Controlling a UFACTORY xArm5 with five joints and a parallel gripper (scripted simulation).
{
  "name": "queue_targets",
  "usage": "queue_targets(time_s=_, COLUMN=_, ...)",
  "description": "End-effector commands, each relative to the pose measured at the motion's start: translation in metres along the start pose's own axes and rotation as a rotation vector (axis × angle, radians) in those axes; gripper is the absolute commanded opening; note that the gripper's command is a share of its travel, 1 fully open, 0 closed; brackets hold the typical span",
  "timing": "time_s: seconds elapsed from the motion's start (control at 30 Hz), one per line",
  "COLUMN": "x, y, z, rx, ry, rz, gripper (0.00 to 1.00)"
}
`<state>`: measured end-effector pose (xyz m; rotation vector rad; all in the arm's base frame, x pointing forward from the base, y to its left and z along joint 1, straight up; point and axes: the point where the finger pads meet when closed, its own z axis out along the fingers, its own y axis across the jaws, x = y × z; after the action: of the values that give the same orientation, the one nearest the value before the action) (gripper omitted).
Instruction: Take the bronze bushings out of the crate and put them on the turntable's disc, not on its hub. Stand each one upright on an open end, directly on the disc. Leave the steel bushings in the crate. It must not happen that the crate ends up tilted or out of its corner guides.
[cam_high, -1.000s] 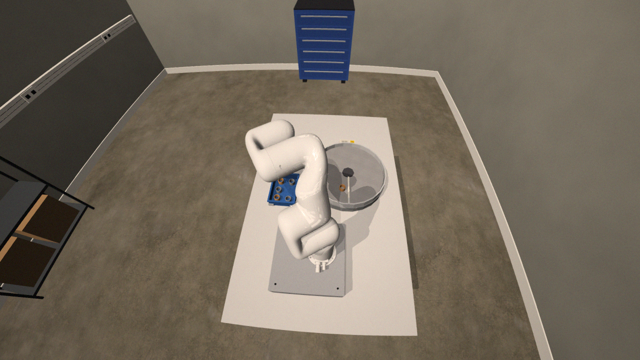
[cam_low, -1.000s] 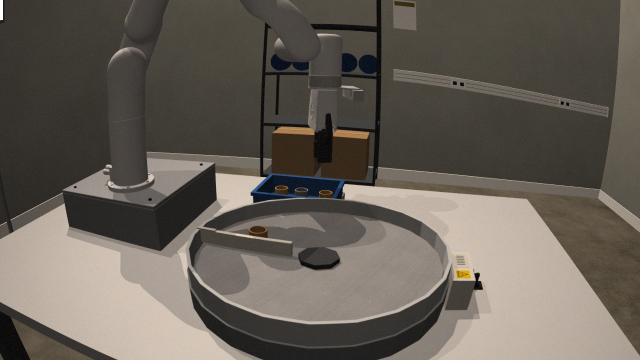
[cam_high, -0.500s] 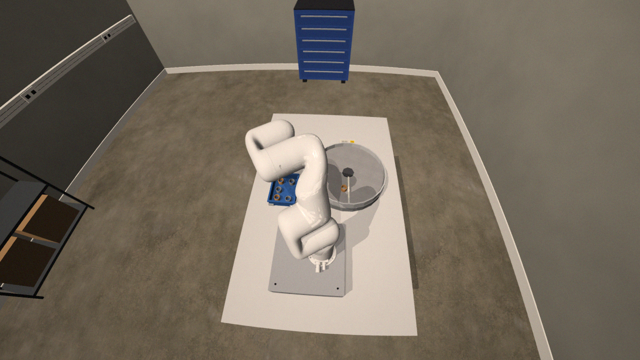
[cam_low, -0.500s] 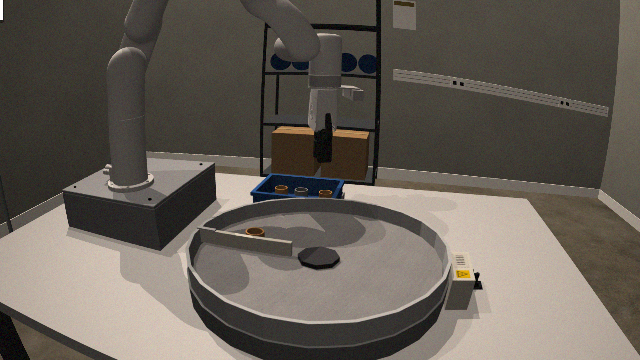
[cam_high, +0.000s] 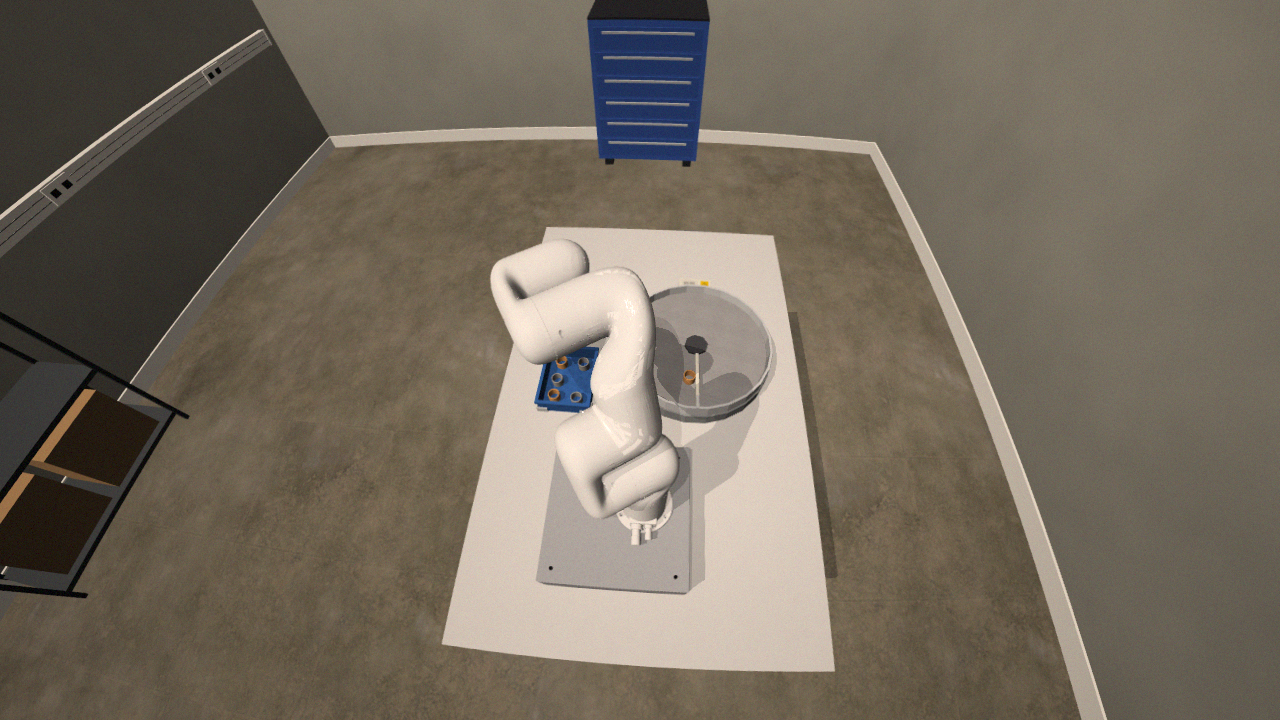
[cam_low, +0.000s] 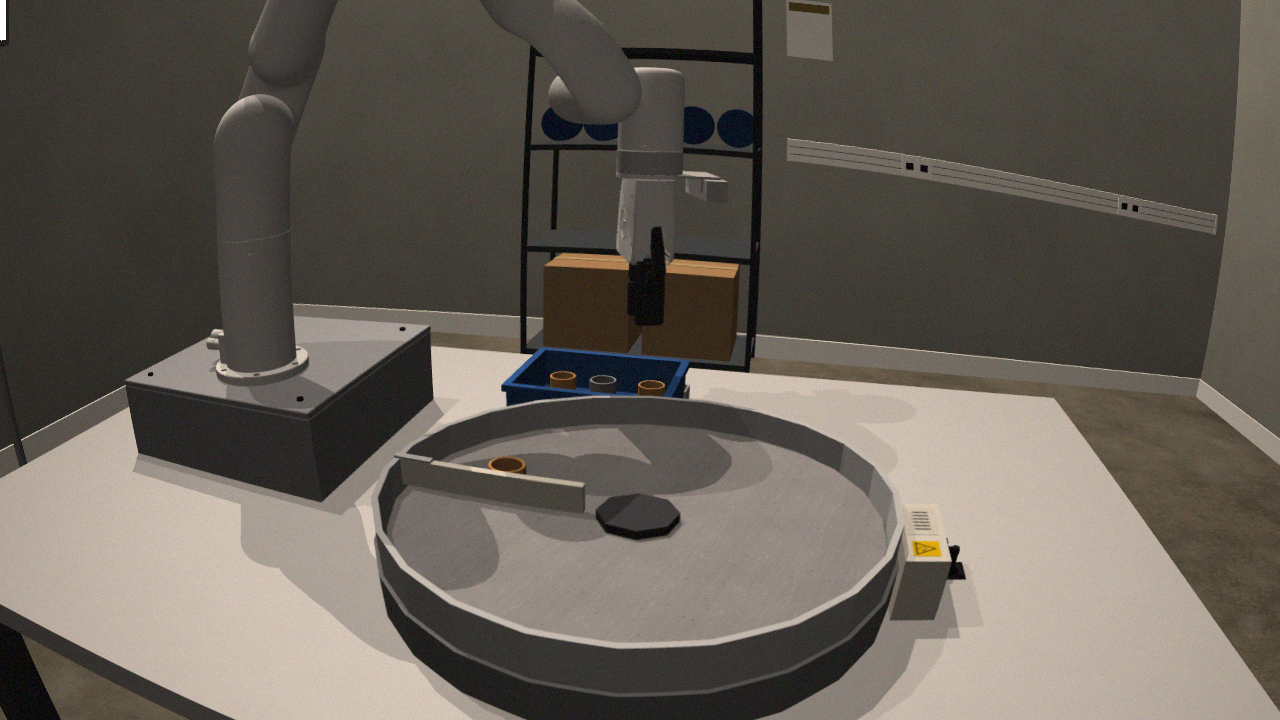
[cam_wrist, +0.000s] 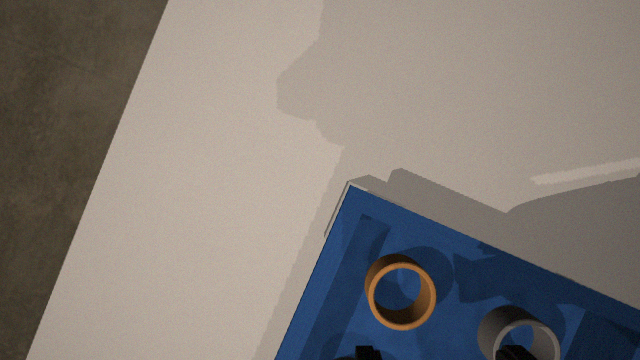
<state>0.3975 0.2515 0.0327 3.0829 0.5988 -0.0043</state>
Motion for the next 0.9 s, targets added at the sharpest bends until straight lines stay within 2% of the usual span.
queue_targets(time_s=0.0, x=0.001, y=0.0, z=-0.001, rx=0.001, ry=0.004, rz=0.0, gripper=0.41)
queue_targets(time_s=0.27, x=0.001, y=0.0, z=0.006, rx=0.001, ry=0.004, rz=0.0, gripper=0.41)
queue_targets(time_s=0.63, x=0.0, y=0.001, z=0.05, rx=0.001, ry=0.004, rz=0.0, gripper=0.41)
queue_targets(time_s=0.87, x=0.0, y=0.002, z=0.053, rx=0.001, ry=0.004, rz=0.0, gripper=0.41)
